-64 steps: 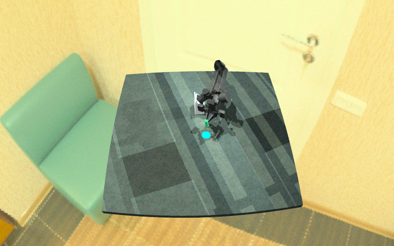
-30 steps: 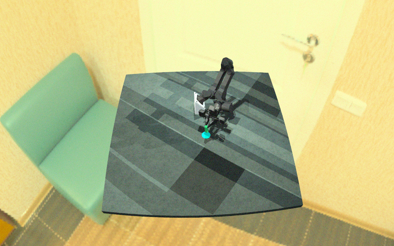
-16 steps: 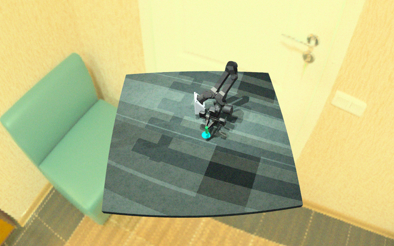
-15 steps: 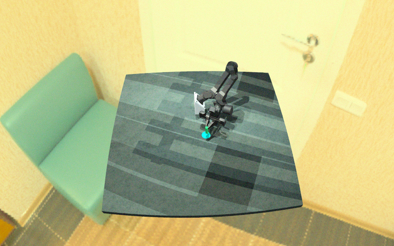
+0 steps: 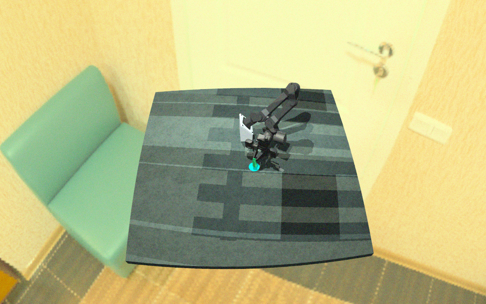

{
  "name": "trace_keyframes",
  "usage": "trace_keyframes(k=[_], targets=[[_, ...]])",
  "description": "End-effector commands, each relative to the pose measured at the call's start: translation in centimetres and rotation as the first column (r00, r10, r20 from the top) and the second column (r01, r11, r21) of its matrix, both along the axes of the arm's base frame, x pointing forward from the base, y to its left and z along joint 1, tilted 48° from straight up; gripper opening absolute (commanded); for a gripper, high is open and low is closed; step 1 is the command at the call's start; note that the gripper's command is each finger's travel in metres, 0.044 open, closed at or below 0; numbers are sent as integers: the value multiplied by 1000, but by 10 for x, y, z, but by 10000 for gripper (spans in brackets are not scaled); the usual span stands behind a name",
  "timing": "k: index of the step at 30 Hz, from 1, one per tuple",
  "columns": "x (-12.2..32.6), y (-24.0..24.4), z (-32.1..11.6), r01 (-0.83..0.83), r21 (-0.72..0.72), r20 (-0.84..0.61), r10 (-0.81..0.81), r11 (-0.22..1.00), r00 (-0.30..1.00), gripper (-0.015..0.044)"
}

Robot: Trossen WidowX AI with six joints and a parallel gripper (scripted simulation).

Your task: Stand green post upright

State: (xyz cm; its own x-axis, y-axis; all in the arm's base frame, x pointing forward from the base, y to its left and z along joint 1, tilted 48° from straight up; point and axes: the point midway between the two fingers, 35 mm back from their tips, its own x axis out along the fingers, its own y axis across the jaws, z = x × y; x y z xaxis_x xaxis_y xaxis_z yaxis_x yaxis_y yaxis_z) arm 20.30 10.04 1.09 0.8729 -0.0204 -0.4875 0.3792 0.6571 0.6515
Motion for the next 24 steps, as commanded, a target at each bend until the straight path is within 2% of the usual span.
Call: trace_keyframes(k=[1, 13, 24], targets=[[-1, 1, -5, 3, -1, -2, -3, 1000, 1000, 23], [-1, 2, -6, 2, -1, -3, -2, 1000, 1000, 23], [-1, 2, -6, 2, -1, -3, -2, 1000, 1000, 311]])
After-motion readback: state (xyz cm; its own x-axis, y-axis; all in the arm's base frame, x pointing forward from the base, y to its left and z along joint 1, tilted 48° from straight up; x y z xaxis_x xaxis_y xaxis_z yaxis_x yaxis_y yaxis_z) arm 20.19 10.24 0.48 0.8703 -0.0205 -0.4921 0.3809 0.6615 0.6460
